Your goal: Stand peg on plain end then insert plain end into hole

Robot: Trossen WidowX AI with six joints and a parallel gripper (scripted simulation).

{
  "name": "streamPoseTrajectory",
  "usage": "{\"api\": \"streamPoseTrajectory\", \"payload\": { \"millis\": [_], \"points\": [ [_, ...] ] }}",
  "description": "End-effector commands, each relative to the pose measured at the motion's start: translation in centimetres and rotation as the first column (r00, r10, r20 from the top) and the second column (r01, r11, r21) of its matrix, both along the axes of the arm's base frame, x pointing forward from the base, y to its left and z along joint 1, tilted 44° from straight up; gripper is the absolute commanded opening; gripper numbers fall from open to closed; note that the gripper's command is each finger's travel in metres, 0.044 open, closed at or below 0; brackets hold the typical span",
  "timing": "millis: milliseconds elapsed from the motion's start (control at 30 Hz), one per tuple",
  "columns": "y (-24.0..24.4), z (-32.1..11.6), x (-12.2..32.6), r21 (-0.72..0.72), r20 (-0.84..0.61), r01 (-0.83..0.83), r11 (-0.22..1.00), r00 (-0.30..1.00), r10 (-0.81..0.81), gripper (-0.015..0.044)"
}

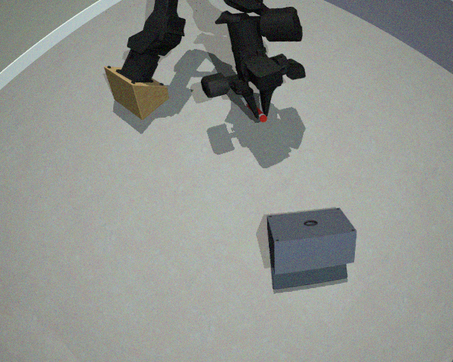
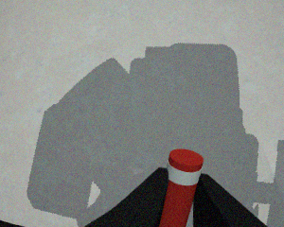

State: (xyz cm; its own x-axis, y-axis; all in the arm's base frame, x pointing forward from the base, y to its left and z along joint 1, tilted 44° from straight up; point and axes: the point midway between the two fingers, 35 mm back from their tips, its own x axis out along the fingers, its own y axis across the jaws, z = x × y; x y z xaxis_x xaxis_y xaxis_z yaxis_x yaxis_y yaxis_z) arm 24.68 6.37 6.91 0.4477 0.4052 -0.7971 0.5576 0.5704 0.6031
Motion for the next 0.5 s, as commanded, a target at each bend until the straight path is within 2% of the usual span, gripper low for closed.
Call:
{"api": "streamPoseTrajectory", "payload": {
  "millis": [0,467],
  "points": [
    [-0.05,0.09,-0.2,-0.018,0.016,0.025,1.0,1.0,-0.025,0.005],
    [0.01,0.72,-0.91,-0.081,0.088,0.102,0.991,0.992,-0.095,0.005]
  ]
}}
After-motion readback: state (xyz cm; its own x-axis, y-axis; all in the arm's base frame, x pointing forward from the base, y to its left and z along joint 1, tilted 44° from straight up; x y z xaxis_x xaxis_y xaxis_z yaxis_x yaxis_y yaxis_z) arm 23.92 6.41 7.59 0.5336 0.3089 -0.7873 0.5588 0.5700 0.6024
